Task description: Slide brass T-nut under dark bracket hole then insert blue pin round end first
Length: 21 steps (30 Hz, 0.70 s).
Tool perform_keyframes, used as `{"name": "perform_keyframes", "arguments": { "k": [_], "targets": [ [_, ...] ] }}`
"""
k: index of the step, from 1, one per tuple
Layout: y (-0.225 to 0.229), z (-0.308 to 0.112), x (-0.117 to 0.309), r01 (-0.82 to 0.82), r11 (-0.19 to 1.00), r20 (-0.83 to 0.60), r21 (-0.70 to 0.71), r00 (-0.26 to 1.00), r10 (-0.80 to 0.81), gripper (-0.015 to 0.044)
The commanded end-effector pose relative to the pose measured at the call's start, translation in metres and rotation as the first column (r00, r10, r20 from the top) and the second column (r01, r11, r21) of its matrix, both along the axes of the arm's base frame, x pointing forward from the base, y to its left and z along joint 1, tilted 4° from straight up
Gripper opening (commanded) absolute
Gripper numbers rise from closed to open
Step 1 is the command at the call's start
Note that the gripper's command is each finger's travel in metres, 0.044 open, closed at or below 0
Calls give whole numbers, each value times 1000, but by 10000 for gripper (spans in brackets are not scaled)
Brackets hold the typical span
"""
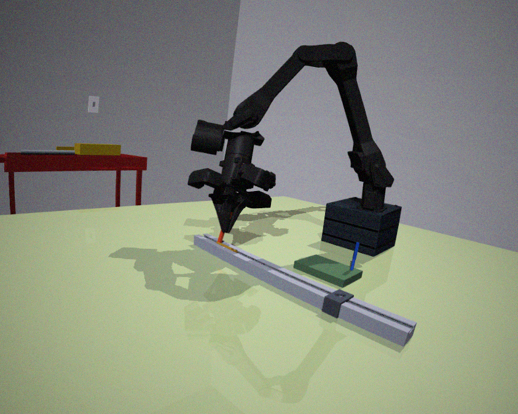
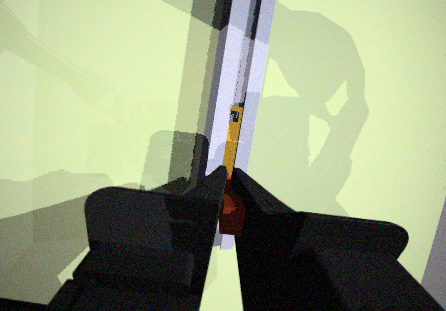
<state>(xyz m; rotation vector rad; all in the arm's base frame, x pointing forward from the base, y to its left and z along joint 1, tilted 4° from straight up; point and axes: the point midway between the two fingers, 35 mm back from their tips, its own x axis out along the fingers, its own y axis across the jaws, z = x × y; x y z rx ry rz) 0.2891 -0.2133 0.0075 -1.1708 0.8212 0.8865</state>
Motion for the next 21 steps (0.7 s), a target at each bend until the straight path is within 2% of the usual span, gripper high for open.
{"name": "perform_keyframes", "arguments": {
  "k": [1, 21],
  "targets": [
    [-2, 2, 2, 3, 1000, -6, -6, 1000, -3, -150],
    [-3, 3, 5, 4, 1000, -51, 2, 999, -4, -150]
  ]
}}
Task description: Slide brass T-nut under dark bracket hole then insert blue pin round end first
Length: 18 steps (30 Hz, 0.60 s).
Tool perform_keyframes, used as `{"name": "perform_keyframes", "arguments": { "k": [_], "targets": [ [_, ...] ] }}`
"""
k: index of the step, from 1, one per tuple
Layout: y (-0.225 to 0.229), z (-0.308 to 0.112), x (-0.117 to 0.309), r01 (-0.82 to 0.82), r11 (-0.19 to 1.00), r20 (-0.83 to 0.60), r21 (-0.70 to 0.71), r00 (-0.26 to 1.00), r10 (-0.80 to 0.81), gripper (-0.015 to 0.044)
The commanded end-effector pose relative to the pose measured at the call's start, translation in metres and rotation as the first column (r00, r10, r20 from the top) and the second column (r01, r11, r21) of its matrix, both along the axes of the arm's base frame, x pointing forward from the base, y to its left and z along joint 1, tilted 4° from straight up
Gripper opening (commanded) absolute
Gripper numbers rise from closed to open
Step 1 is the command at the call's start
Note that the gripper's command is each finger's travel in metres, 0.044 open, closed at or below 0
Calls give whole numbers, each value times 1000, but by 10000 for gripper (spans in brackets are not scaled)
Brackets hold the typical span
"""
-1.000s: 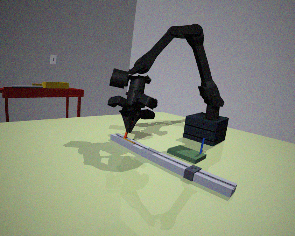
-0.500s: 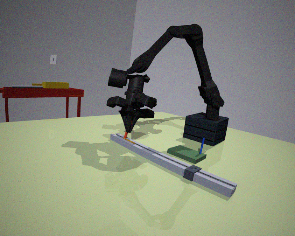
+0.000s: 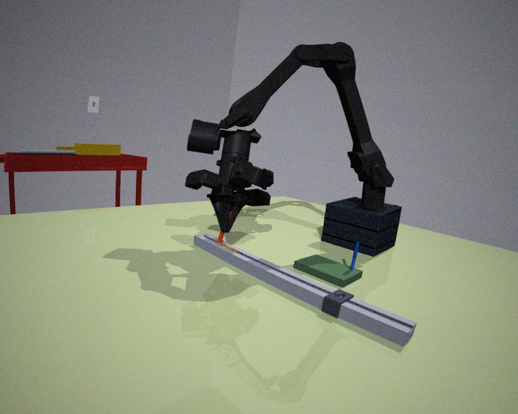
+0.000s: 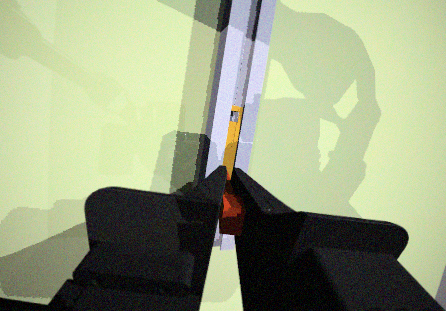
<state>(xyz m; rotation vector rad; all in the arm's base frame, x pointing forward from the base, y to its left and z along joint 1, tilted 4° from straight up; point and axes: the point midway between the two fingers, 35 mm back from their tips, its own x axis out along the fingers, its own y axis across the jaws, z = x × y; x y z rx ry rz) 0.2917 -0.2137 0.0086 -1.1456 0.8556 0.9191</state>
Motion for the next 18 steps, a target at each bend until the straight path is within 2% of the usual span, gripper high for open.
{"name": "perform_keyframes", "arguments": {
  "k": [1, 18],
  "targets": [
    [-2, 2, 2, 3, 1000, -6, -6, 1000, -3, -150],
    [-3, 3, 4, 4, 1000, -38, -1, 999, -4, -150]
  ]
}}
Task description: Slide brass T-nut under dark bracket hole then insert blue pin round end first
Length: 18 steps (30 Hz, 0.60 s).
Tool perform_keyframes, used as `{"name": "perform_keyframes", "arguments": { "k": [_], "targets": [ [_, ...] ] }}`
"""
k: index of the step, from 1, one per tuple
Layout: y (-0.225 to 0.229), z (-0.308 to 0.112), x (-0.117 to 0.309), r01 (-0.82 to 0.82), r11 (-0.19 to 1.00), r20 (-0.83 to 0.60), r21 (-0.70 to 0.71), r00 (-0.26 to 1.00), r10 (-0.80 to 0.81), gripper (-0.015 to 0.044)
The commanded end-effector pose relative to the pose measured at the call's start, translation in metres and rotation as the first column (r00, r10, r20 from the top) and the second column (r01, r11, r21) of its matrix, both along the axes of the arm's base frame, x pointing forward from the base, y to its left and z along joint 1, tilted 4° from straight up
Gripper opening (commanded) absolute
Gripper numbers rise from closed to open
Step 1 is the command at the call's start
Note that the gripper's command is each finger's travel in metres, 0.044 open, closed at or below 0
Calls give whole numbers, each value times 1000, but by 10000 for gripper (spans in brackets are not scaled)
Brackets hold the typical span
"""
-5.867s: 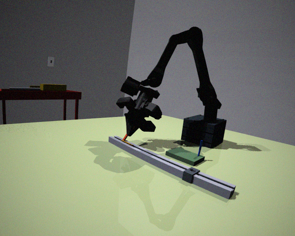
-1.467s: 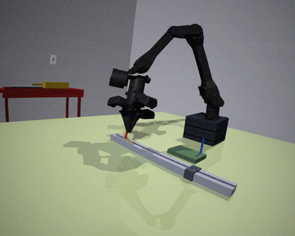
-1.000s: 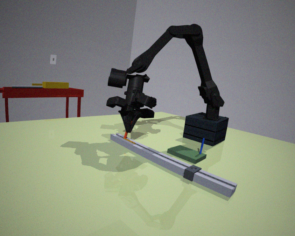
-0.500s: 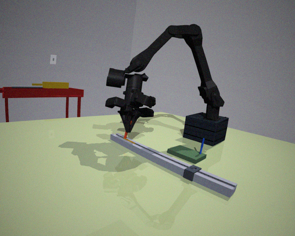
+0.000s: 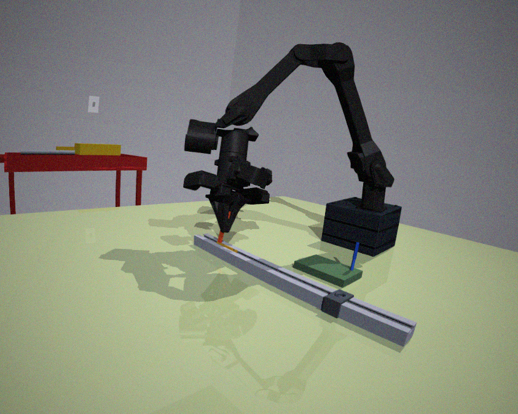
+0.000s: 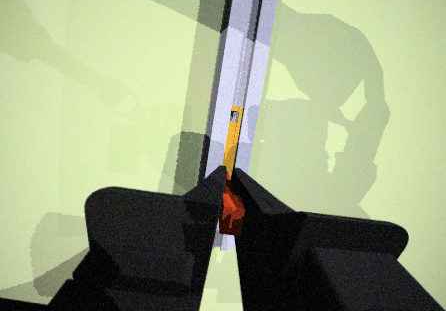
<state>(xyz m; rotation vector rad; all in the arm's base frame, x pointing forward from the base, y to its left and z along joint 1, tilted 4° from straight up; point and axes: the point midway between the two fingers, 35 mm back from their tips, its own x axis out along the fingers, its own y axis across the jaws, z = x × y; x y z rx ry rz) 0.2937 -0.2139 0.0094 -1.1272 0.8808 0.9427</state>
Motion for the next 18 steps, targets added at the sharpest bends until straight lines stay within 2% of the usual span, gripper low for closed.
{"name": "perform_keyframes", "arguments": {
  "k": [1, 18],
  "targets": [
    [-2, 2, 2, 3, 1000, -5, -6, 1000, -3, -150],
    [-3, 3, 5, 4, 1000, -42, -1, 999, -4, -150]
  ]
}}
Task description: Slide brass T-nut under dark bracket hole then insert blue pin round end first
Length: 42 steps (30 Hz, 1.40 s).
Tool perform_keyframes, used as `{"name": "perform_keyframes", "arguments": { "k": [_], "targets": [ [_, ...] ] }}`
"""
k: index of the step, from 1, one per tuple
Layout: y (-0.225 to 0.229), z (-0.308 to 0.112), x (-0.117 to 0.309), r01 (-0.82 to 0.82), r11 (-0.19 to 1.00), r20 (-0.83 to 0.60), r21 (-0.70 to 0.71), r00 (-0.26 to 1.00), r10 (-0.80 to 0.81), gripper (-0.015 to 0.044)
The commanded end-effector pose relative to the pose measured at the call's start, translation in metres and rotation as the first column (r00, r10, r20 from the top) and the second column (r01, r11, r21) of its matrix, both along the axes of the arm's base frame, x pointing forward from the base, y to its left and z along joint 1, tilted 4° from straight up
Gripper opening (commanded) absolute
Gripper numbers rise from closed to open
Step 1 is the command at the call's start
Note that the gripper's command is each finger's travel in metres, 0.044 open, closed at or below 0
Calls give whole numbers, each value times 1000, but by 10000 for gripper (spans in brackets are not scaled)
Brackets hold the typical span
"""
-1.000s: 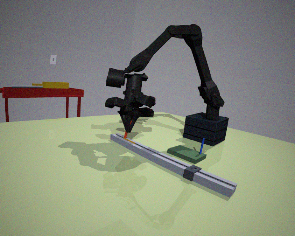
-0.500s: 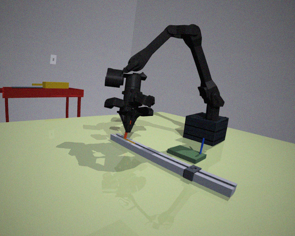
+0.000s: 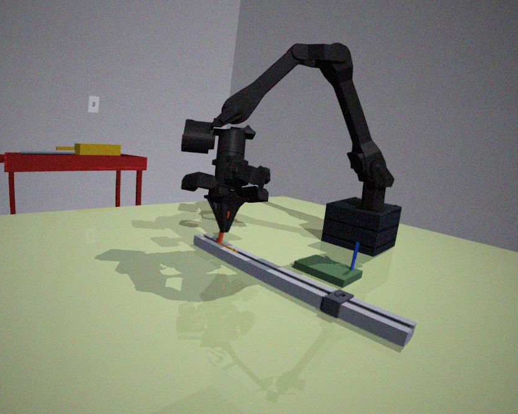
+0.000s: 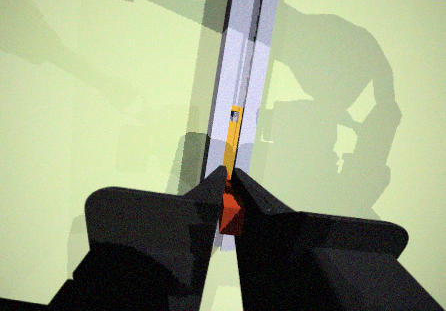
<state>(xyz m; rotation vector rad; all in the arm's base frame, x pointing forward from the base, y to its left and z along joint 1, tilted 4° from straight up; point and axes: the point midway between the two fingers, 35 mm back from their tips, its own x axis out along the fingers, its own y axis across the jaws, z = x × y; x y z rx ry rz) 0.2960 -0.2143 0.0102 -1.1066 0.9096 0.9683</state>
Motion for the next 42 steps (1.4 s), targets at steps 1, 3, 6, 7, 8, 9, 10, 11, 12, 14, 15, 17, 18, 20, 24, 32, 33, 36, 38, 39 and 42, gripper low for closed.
{"name": "perform_keyframes", "arguments": {
  "k": [1, 3, 6, 7, 8, 9, 10, 11, 12, 14, 15, 17, 18, 20, 24, 32, 33, 36, 38, 39, 42],
  "targets": [
    [-2, 2, 2, 3, 1000, -5, -6, 1000, -3, -150],
    [-2, 2, 3, 3, 1000, -9, -6, 1000, -3, -150],
    [-2, 2, 3, 3, 1000, -16, -5, 1000, -3, -150],
    [-2, 2, 3, 3, 1000, -18, -4, 1000, -3, -150],
    [-2, 2, 3, 3, 1000, -20, -4, 1000, -3, -150],
    [-2, 2, 4, 3, 1000, -22, -4, 1000, -3, -150],
    [-2, 2, 4, 3, 1000, -24, -3, 1000, -3, -150],
    [-2, 2, 4, 3, 1000, -26, -3, 1000, -3, -150],
    [-2, 3, 4, 3, 1000, -28, -2, 1000, -4, -150],
    [-2, 3, 4, 4, 1000, -32, -2, 999, -4, -150],
    [-3, 3, 4, 4, 1000, -34, -1, 999, -4, -150],
    [-3, 3, 5, 4, 1000, -38, -1, 999, -4, -150],
    [-3, 3, 5, 4, 1000, -40, 0, 999, -4, -150],
    [-3, 3, 5, 4, 1000, -44, 0, 999, -4, -150],
    [-3, 3, 5, 4, 1000, -53, 2, 999, -4, -150],
    [-3, 3, 7, 5, 1000, -69, 4, 998, -4, -150],
    [-3, 3, 7, 5, 1000, -71, 5, 997, -4, -150],
    [-3, 3, 7, 5, 1000, -77, 6, 997, -4, -150],
    [-3, 3, 7, 5, 1000, -80, 6, 997, -4, -150],
    [-3, 3, 7, 5, 1000, -82, 7, 997, -5, -150],
    [-3, 3, 8, 5, 1000, -88, 8, 996, -5, -150]
  ]
}}
